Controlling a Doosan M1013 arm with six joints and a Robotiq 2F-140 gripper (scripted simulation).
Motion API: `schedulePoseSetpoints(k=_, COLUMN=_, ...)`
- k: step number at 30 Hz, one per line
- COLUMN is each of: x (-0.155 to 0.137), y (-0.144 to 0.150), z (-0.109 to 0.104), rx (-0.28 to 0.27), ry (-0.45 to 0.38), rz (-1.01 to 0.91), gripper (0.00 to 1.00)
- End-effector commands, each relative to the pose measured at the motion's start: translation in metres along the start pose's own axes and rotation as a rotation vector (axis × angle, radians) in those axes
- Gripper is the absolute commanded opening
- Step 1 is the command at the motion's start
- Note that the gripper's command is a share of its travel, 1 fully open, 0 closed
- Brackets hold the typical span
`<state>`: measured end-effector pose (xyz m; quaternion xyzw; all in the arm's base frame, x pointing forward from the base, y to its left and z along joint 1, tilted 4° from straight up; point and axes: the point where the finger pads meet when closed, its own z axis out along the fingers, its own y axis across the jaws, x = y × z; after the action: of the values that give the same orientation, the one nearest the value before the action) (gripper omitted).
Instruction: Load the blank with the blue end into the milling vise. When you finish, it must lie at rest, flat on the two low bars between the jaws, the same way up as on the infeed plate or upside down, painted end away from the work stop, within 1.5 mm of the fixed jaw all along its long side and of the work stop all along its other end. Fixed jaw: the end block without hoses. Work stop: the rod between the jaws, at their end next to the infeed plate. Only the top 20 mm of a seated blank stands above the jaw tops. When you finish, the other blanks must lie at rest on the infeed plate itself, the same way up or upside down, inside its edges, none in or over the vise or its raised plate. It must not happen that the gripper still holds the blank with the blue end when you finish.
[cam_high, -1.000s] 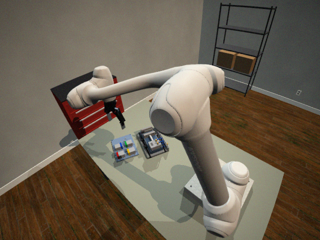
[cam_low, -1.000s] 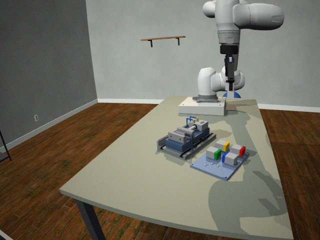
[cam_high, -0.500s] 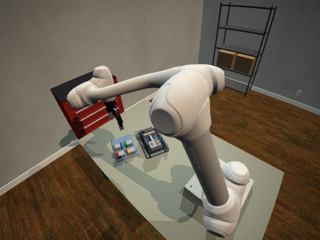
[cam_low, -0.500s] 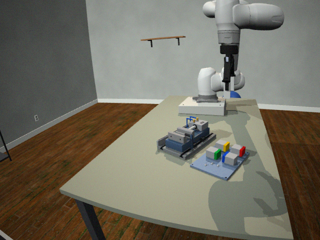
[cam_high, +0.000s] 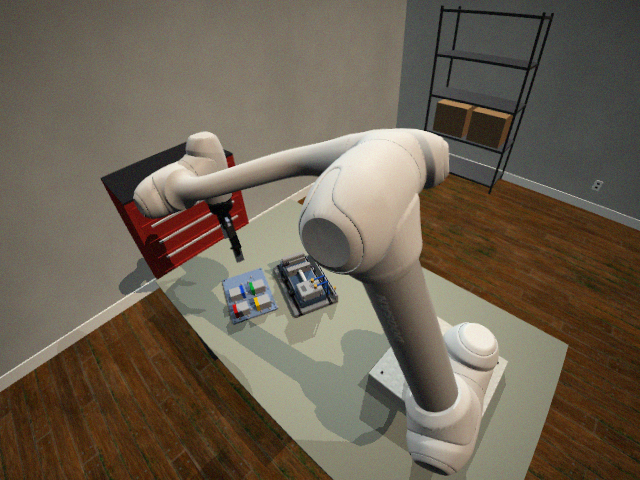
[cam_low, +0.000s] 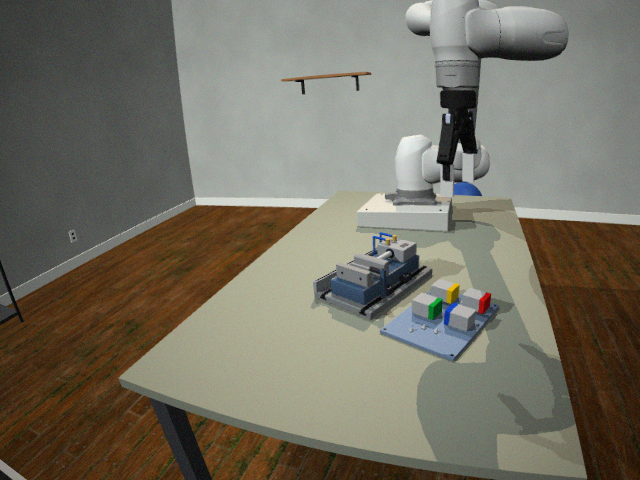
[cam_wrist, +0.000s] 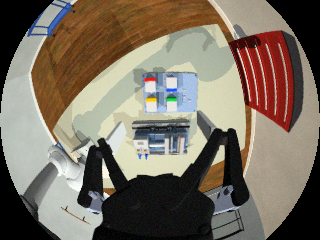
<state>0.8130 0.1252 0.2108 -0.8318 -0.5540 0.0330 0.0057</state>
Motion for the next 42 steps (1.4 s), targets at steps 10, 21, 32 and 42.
schedulePoseSetpoints(k=10, x=0.0, y=0.0, z=-0.0002, rx=0.0, ry=0.0, rz=0.114, gripper=0.49)
schedulePoseSetpoints(k=21, x=0.0, y=0.0, z=-0.0002, rx=0.0, ry=0.0, rz=0.114, gripper=0.49)
schedulePoseSetpoints(k=32, x=0.0, y=0.0, z=-0.0002, rx=0.0, ry=0.0, rz=0.114, gripper=0.49)
schedulePoseSetpoints(k=42, x=0.0, y=0.0, z=-0.0002, rx=0.0, ry=0.0, rz=0.114, gripper=0.49)
